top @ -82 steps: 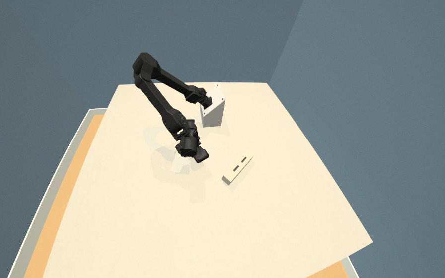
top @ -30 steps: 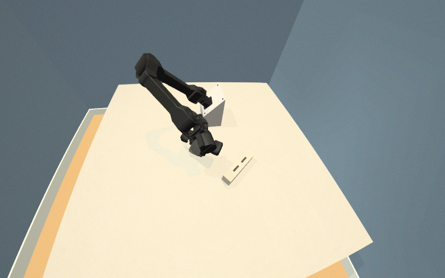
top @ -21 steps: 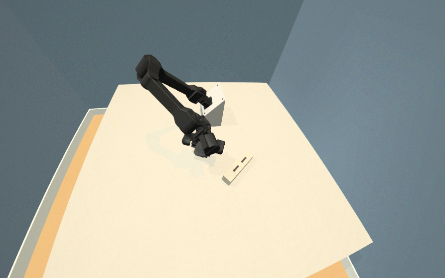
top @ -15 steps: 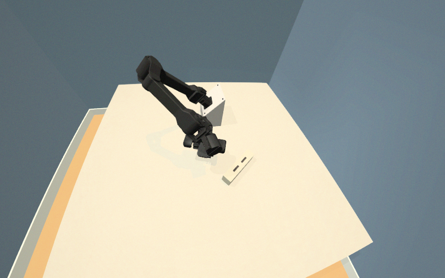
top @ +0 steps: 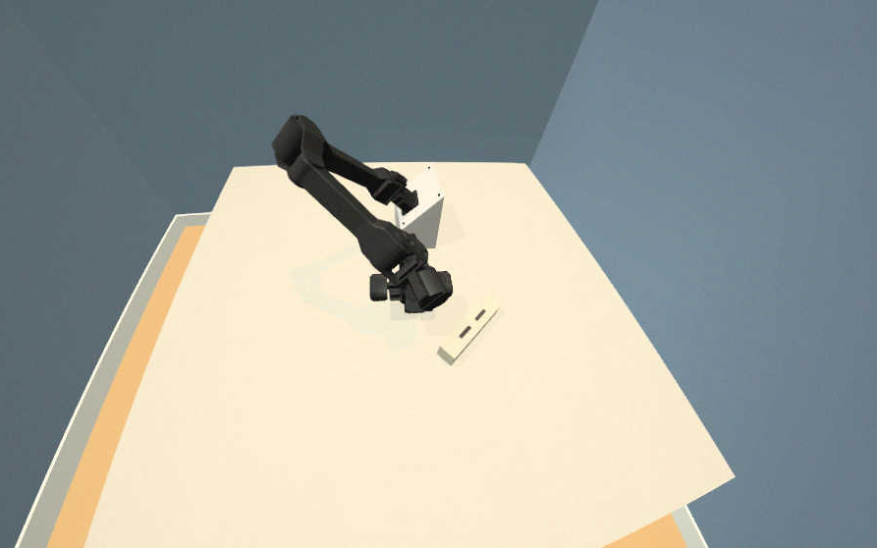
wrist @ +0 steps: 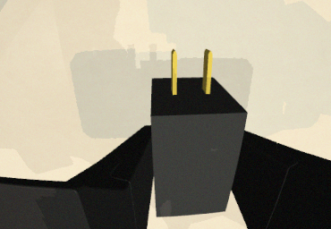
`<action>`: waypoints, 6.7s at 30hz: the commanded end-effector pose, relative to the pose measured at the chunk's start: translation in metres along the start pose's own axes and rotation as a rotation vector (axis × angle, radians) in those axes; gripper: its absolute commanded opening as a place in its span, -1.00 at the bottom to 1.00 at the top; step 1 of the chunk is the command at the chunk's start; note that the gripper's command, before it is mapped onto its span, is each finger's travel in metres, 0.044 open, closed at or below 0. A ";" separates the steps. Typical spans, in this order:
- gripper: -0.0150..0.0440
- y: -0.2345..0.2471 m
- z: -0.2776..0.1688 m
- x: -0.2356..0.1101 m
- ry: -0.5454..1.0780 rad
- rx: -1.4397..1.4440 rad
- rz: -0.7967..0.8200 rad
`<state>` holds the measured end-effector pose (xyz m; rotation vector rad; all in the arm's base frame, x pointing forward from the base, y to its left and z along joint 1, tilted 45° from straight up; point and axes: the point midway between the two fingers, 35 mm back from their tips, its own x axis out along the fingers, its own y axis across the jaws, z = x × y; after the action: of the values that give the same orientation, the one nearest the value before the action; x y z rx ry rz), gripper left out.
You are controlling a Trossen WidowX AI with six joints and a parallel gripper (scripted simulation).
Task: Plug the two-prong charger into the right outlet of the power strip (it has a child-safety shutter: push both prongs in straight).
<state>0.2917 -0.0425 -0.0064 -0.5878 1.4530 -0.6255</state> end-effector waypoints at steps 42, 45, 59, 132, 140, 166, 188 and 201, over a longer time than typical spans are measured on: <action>-0.49 0.044 0.013 0.018 0.012 -0.645 -0.042; -0.49 0.046 0.016 0.018 0.012 -0.649 -0.042; -0.49 0.058 0.027 0.018 0.013 -0.672 -0.043; -0.49 0.082 0.053 0.017 0.013 -0.711 -0.045; -0.49 0.082 0.053 0.017 0.013 -0.711 -0.045; -0.49 0.084 0.055 0.018 0.013 -0.711 -0.045; -0.49 0.089 0.061 0.017 0.013 -0.710 -0.045; -0.49 0.092 0.064 0.017 0.012 -0.710 -0.045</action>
<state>0.3559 0.0080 -0.0789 -1.1780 1.6801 -0.1235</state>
